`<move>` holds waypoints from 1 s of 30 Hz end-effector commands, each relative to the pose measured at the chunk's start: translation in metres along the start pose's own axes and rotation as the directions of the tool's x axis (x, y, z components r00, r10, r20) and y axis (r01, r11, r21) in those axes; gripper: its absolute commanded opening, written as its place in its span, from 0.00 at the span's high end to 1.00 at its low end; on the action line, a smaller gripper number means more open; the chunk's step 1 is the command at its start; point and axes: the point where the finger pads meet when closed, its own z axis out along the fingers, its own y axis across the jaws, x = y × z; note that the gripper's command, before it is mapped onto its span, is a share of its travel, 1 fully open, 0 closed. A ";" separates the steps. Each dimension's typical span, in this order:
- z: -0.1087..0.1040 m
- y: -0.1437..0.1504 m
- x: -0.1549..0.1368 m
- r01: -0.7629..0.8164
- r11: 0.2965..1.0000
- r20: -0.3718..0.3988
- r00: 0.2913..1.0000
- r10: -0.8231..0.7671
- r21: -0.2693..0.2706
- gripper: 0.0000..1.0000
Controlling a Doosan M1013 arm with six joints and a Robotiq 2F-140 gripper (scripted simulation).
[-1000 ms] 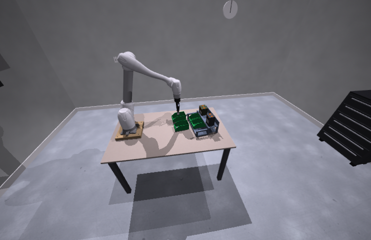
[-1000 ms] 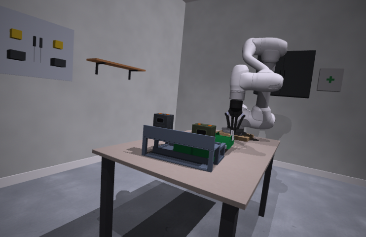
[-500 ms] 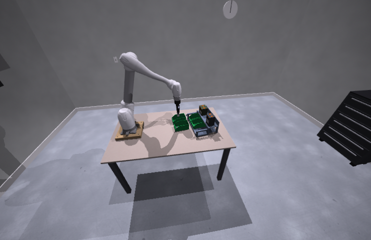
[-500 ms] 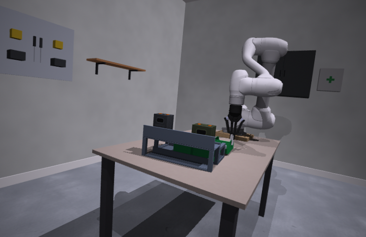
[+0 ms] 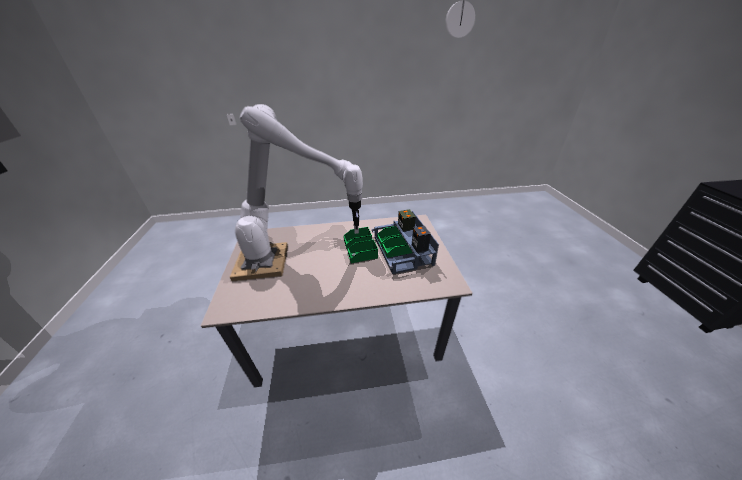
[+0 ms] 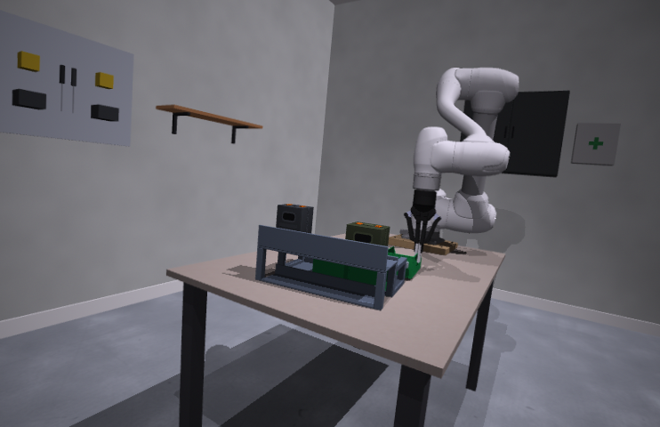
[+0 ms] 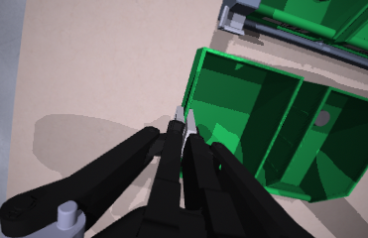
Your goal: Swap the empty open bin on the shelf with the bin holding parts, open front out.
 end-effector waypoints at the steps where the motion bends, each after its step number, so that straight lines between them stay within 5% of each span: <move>1: 0.000 0.000 0.000 0.000 1.000 0.000 1.000 0.000 0.000 0.90; 30: 0.007 0.000 0.000 0.000 1.000 0.000 1.000 0.000 0.000 0.90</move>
